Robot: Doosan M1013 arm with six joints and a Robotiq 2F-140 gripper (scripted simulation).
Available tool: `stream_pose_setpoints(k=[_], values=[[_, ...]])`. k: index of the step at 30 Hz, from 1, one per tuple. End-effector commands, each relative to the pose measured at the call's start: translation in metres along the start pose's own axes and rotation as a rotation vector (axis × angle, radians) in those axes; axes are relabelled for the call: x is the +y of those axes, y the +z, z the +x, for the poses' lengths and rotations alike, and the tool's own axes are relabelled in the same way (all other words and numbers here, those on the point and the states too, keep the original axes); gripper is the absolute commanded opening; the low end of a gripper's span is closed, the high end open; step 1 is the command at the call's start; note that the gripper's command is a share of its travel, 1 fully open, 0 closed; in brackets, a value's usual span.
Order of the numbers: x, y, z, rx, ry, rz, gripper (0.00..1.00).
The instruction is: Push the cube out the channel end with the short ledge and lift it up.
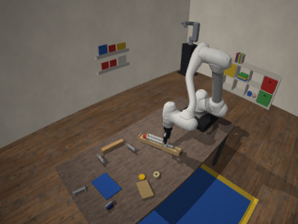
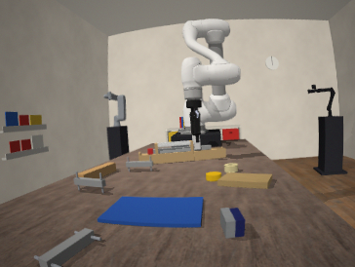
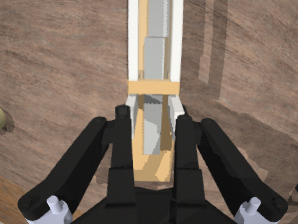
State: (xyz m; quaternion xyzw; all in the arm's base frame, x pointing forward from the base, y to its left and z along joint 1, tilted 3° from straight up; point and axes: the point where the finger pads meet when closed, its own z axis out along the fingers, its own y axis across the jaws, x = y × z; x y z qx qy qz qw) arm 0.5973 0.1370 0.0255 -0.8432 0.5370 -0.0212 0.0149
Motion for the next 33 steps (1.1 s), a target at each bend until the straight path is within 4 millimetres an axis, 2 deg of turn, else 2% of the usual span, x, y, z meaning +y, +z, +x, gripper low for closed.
stream_pose_setpoints(k=[1,19,21,26,33], values=[[0.000,0.000,0.000,0.000,0.000,0.000,0.23],[0.000,-0.001,0.000,0.000,0.000,0.000,0.23],[0.000,-0.010,0.000,0.000,0.000,0.000,0.23],[0.000,-0.063,0.000,0.000,0.000,0.000,0.23],[0.000,-0.067,0.000,0.000,0.000,0.000,0.23]])
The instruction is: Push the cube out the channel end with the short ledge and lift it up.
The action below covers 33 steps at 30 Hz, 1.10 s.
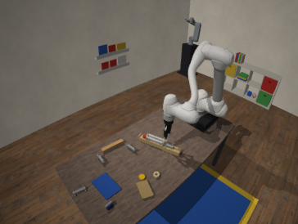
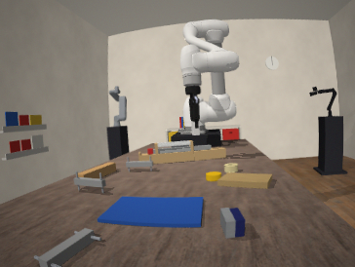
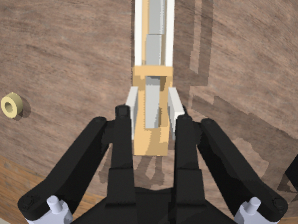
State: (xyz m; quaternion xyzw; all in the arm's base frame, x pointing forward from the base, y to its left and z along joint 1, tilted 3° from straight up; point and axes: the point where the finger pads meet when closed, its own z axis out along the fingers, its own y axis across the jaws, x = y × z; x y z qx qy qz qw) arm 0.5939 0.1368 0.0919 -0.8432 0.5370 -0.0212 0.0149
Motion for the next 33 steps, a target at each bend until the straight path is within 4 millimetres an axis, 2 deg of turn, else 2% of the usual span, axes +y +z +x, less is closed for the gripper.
stream_pose_setpoints(k=[1,29,30,31,33], values=[[0.000,0.000,0.000,0.000,0.000,0.000,0.23],[0.000,0.000,0.000,0.000,0.000,0.000,0.23],[0.000,0.000,-0.001,0.000,0.000,0.000,0.00],[-0.001,0.000,-0.007,0.000,0.000,0.000,0.00],[-0.002,0.000,-0.037,0.000,0.000,0.000,0.00]])
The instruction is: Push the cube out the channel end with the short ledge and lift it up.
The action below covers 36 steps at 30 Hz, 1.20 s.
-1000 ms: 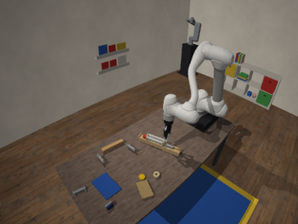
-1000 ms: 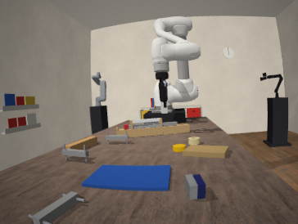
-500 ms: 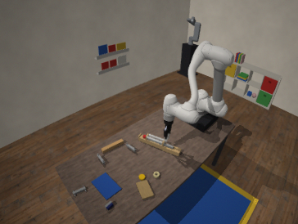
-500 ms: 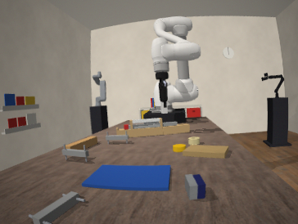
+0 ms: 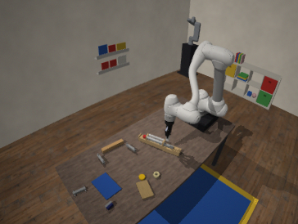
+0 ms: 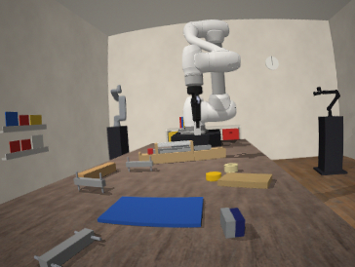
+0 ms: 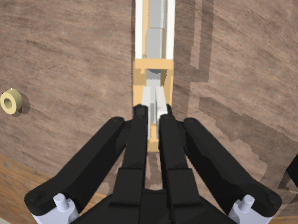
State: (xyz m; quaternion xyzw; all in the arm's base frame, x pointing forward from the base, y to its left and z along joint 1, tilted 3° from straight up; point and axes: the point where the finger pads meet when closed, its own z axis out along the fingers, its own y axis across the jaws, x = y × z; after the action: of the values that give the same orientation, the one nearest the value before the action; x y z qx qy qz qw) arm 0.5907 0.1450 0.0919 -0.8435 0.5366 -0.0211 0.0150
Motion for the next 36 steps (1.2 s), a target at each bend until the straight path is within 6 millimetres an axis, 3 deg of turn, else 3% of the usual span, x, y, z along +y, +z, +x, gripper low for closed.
stream_pose_setpoints(k=[1,2,4,7,10,17,25,36], values=[[-0.001,0.000,-0.047,0.000,0.001,0.000,0.00],[-0.001,0.000,-0.065,0.000,0.001,0.000,0.00],[-0.001,0.000,-0.065,0.000,0.001,0.000,0.00],[0.001,0.000,-0.084,0.000,0.001,0.000,0.00],[0.000,0.005,-0.084,0.000,0.001,0.000,0.00],[0.000,0.043,-0.084,0.000,0.001,0.000,0.00],[0.000,0.047,-0.084,0.000,0.001,0.000,0.00],[0.000,0.068,-0.084,0.000,0.001,0.000,0.00]])
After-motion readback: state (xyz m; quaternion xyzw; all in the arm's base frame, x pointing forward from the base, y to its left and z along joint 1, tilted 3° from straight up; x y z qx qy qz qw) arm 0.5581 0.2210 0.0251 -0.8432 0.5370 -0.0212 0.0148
